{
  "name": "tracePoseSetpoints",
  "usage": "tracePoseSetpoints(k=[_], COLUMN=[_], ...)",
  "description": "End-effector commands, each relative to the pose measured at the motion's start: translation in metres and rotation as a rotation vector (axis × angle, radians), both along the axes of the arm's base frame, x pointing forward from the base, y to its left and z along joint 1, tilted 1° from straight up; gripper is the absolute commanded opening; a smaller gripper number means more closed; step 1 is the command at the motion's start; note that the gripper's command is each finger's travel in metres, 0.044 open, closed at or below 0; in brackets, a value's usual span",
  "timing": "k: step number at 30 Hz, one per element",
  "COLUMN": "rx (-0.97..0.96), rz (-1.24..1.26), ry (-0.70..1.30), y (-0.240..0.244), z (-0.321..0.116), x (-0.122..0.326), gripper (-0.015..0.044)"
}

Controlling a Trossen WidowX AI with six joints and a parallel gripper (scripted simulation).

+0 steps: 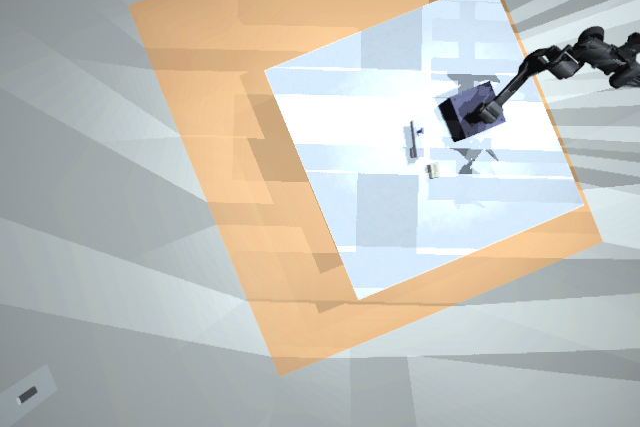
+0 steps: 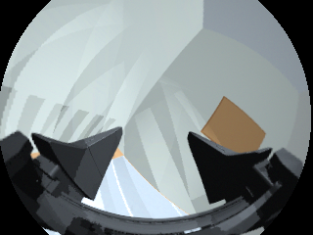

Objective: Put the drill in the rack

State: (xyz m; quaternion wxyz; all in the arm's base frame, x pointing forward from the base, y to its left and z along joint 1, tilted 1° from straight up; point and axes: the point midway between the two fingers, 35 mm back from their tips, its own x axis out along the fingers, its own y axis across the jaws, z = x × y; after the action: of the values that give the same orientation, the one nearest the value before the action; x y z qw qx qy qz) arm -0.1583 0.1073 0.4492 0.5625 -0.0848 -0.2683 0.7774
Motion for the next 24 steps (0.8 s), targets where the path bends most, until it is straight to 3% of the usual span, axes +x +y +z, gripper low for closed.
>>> tracePoseSetpoints(k=[1,9,15,24], rx=[0.000,0.001,0.041,0.170], rz=[0.000,-0.001,-0.031,-0.146], ry=[0.000,0.006,0.172,0.469], y=[0.000,0.001,0.015,0.029], z=[0.000,0.001,0.028,0.065], x=[0.000,0.002,0.049,0.152], gripper=[0.0374,0.0164,0.0006,0.0000])
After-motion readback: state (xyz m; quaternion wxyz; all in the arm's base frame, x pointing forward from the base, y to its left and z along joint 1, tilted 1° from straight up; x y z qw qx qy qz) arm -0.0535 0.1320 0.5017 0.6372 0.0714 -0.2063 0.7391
